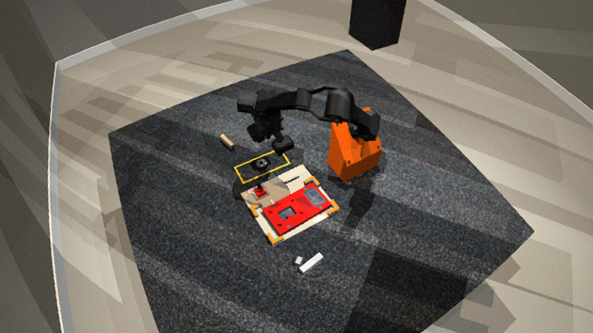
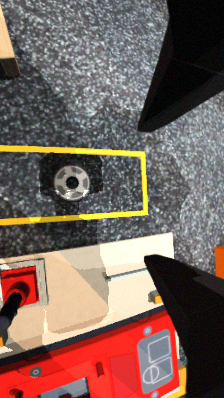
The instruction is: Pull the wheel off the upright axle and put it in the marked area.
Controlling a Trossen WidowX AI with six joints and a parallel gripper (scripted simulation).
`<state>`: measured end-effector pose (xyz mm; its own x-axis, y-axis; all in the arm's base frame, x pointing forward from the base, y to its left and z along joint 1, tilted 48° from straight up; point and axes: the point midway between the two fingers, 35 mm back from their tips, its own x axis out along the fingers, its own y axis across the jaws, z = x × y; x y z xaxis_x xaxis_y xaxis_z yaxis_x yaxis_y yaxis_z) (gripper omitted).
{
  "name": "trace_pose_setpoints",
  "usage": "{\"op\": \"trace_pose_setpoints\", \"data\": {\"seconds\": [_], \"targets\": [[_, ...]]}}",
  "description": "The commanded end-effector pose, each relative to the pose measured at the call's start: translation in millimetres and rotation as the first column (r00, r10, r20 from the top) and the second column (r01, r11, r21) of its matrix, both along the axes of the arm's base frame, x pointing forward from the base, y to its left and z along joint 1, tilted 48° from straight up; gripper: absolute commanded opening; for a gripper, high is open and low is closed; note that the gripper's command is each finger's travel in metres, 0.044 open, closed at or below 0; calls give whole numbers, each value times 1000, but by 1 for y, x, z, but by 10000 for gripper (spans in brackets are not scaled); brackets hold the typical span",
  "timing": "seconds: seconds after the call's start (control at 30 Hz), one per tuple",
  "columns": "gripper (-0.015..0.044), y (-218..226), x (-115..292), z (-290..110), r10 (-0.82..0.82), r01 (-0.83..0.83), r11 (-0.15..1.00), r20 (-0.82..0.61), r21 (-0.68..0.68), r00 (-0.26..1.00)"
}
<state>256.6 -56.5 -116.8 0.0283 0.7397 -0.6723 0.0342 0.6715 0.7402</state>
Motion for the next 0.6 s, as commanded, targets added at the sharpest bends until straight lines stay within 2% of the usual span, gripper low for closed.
{"op": "trace_pose_setpoints", "data": {"seconds": [0.0, 0.57], "targets": [[440, -4, -33, 24, -1, 1, 1000, 3, -4, 1000], [440, -4, -40, 29, 0, 0, 1000, 3, -3, 1000]]}}
